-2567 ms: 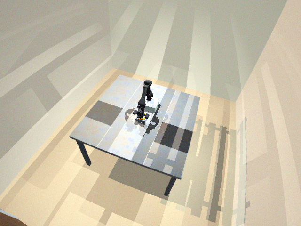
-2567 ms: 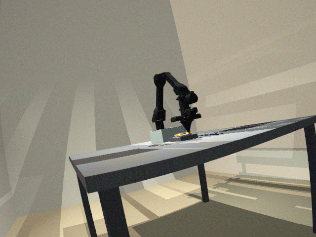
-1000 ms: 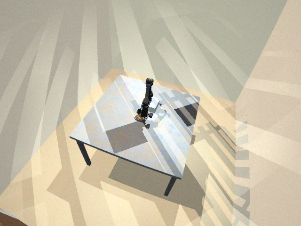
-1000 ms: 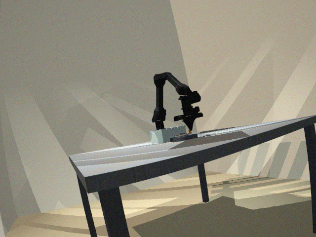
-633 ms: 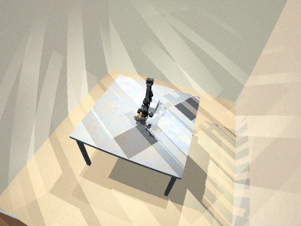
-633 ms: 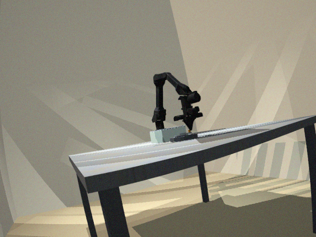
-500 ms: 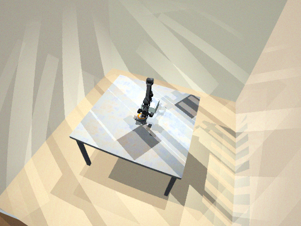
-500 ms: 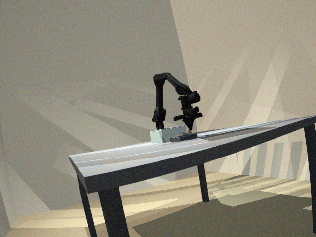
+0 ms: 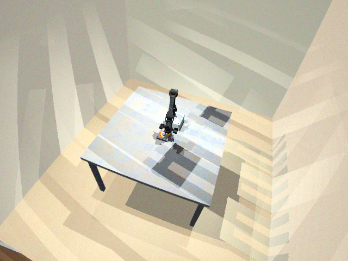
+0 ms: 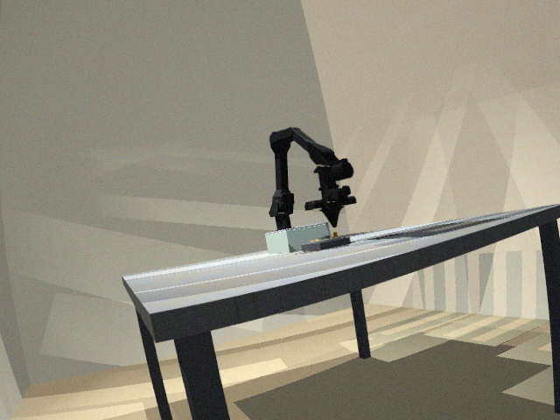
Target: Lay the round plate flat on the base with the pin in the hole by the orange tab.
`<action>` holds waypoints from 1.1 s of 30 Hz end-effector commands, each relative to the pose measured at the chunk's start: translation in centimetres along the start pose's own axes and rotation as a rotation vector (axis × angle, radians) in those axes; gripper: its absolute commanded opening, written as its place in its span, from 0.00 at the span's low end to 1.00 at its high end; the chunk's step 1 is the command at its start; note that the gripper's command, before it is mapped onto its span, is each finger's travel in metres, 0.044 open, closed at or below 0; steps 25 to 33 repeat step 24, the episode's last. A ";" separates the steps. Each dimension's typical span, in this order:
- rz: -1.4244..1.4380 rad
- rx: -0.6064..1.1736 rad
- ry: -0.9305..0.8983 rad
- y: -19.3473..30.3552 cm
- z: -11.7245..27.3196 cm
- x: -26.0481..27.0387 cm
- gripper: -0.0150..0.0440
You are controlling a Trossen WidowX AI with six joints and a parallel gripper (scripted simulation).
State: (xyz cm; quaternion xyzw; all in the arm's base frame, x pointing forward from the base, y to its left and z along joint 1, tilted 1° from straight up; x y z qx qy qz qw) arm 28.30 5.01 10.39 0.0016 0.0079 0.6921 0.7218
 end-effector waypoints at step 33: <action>-0.002 -0.014 -0.003 0.2 1.4 -0.1 0.25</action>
Point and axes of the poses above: the point midway between the two fingers, 35 mm back from their tips, its own z axis back along the fingers, its own x axis across the jaws, y = z × x, the point moved 9 cm from there along z, back along the fingers, and after that the axes turned 1 degree about -z, right-handed, at the moved point
